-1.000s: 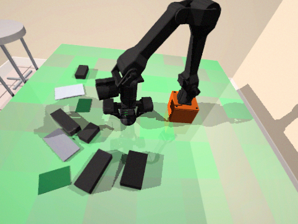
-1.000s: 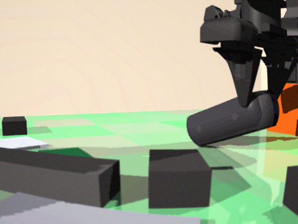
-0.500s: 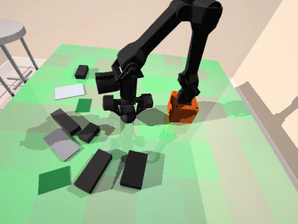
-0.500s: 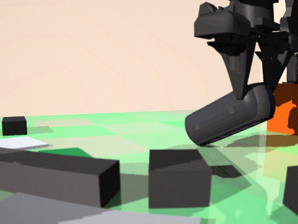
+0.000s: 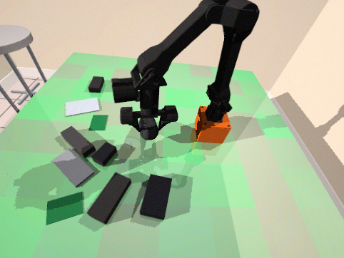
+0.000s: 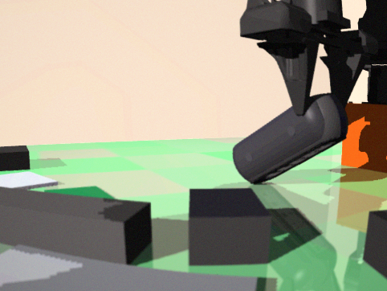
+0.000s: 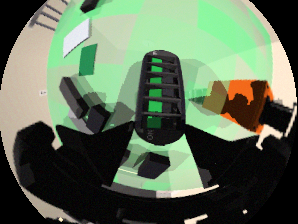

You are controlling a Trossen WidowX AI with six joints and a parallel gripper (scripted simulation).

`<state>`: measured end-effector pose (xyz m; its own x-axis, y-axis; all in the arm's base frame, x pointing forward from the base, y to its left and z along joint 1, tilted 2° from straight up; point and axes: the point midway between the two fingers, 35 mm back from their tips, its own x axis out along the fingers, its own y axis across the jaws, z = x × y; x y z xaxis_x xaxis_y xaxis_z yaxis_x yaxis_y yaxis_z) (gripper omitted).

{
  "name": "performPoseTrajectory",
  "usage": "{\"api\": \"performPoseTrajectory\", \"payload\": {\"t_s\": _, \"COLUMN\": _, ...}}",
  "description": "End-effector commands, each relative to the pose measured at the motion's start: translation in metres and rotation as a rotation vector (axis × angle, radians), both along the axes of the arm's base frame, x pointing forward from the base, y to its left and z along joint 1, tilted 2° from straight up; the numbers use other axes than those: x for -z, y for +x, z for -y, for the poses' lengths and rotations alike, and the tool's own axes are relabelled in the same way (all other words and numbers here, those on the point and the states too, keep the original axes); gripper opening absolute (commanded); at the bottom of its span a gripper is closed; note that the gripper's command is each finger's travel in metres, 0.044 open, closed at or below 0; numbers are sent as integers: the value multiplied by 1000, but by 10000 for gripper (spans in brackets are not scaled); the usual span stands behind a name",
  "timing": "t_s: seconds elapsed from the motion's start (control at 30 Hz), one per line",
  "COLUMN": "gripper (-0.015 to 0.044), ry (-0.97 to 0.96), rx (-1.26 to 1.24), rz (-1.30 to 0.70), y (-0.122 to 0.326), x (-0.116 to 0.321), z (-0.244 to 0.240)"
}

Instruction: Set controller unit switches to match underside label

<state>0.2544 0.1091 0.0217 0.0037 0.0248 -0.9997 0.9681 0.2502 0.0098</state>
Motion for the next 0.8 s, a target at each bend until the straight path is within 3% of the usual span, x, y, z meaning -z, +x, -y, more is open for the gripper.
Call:
{"api": "performPoseTrajectory", "payload": {"t_s": 0.0, "gripper": 336, "ry": 7, "rx": -2, "rz": 4, "y": 2, "x": -5, "z": 4}}
{"api": "performPoseTrajectory", "payload": {"t_s": 0.77, "gripper": 336, "ry": 48, "rx": -2, "rz": -6, "y": 6, "x": -14, "z": 19}}
